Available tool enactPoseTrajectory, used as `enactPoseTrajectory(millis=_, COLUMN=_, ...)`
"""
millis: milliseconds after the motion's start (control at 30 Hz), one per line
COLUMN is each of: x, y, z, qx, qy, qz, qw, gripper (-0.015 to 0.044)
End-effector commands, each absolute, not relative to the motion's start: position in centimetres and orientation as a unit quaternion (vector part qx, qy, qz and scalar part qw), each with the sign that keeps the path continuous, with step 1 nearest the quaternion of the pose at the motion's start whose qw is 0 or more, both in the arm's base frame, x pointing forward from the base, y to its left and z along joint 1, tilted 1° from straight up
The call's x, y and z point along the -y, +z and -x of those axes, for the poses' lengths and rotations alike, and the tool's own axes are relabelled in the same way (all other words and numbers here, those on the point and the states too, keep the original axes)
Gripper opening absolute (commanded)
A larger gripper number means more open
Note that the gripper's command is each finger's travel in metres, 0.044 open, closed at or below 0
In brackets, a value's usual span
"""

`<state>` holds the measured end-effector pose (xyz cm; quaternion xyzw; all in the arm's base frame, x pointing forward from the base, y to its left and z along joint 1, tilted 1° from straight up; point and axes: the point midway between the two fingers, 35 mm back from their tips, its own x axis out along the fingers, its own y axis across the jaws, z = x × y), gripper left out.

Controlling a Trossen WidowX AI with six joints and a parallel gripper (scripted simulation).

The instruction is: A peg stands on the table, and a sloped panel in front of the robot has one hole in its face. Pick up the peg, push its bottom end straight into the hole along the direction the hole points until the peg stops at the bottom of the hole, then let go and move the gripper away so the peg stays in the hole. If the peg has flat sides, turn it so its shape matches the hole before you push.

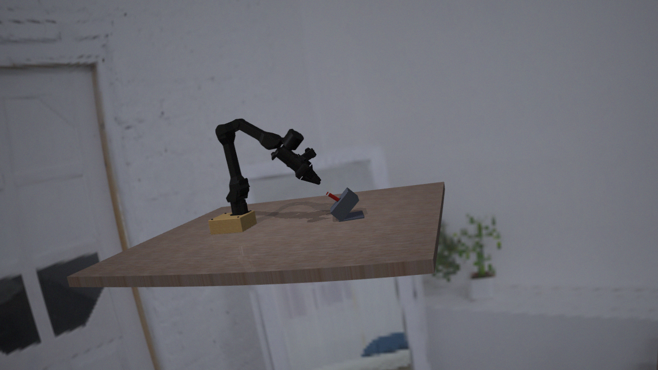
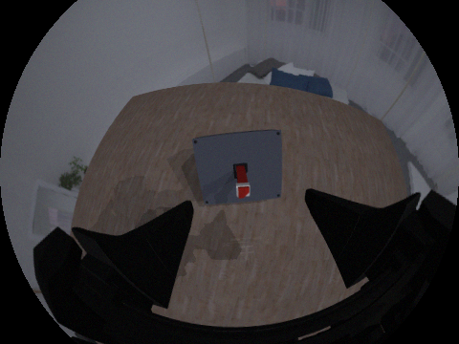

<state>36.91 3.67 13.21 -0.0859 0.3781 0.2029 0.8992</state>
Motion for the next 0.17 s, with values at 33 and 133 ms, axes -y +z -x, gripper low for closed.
enactPoseTrajectory(millis=33, x=-3.47, y=13.59, z=-36.52, qx=-0.379, qy=0.204, qz=0.087, qw=0.898, gripper=0.0440)
enactPoseTrajectory(millis=133, x=-3.34, y=13.91, z=-36.25, qx=-0.379, qy=0.204, qz=0.087, qw=0.898, gripper=0.0440)
